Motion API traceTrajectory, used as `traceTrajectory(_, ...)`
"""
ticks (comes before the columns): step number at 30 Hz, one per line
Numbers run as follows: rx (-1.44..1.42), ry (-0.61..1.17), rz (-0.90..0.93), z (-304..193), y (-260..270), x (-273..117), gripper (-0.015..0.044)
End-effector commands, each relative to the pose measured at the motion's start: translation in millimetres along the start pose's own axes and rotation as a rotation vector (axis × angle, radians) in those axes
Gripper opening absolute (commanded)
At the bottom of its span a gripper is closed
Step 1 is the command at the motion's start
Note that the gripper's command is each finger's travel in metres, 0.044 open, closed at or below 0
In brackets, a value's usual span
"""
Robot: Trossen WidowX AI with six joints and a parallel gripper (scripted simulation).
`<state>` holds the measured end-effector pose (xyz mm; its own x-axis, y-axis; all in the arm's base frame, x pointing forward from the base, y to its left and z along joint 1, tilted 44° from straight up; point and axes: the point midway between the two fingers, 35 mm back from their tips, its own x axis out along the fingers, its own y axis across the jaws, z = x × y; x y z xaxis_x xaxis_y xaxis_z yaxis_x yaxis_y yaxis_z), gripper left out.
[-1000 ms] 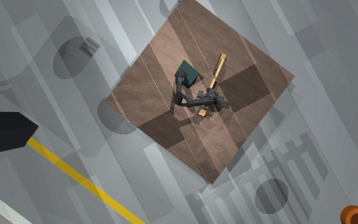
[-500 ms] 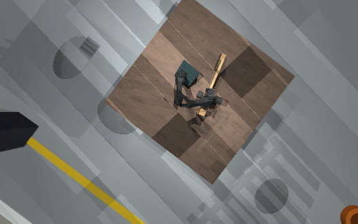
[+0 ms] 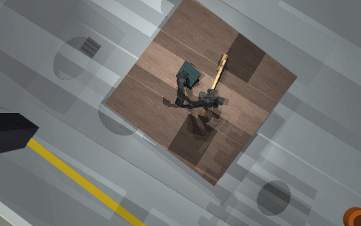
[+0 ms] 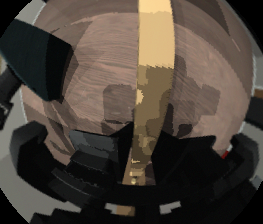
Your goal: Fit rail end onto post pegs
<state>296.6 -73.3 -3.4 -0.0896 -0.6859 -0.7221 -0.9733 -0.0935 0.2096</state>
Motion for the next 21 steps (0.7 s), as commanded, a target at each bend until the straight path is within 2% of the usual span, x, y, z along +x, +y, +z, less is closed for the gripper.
traceTrajectory(1, -0.004, 0.005, 0.000, -0.5, 0.0, 0.2, 0.0039)
traceTrajectory(3, -0.004, 0.005, 0.000, -0.5, 0.0, 0.2, 0.0026)
traceTrajectory(4, -0.004, 0.005, 0.000, -0.5, 0.0, 0.2, 0.0000)
traceTrajectory(21, -0.004, 0.005, 0.000, 0.2, 0.0, -2.7, 0.0000)
